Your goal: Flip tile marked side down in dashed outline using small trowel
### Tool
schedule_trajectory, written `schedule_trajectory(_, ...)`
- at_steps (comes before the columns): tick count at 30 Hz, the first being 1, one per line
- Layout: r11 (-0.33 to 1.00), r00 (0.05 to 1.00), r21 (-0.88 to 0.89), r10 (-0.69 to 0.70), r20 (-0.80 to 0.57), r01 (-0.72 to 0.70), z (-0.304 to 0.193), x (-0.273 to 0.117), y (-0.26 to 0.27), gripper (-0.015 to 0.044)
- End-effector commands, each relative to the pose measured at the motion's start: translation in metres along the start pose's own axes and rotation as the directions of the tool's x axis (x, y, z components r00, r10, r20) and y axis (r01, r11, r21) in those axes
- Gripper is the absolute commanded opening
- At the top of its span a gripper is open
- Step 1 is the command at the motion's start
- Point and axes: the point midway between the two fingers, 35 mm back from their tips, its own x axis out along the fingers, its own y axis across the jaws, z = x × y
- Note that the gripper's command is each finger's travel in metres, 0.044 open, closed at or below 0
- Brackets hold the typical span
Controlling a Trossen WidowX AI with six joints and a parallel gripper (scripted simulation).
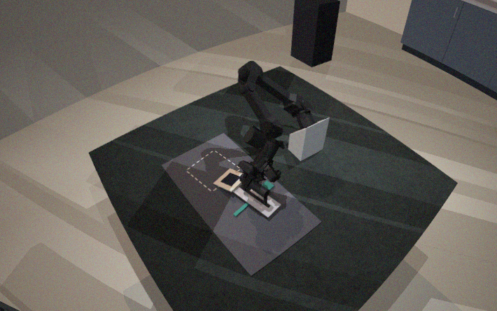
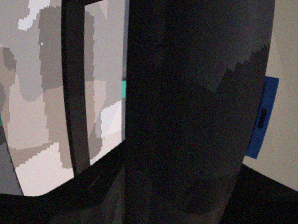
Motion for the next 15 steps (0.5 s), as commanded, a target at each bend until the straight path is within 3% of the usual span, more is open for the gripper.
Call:
schedule_trajectory(1, 1.0, 1.0, -0.002, -0.025, -0.017, 0.025, -0.009, -0.011, -0.019, 0.0)
schedule_trajectory(15, 1.0, 1.0, -0.002, -0.025, -0.018, 0.025, -0.043, -0.026, -0.036, 0.0)
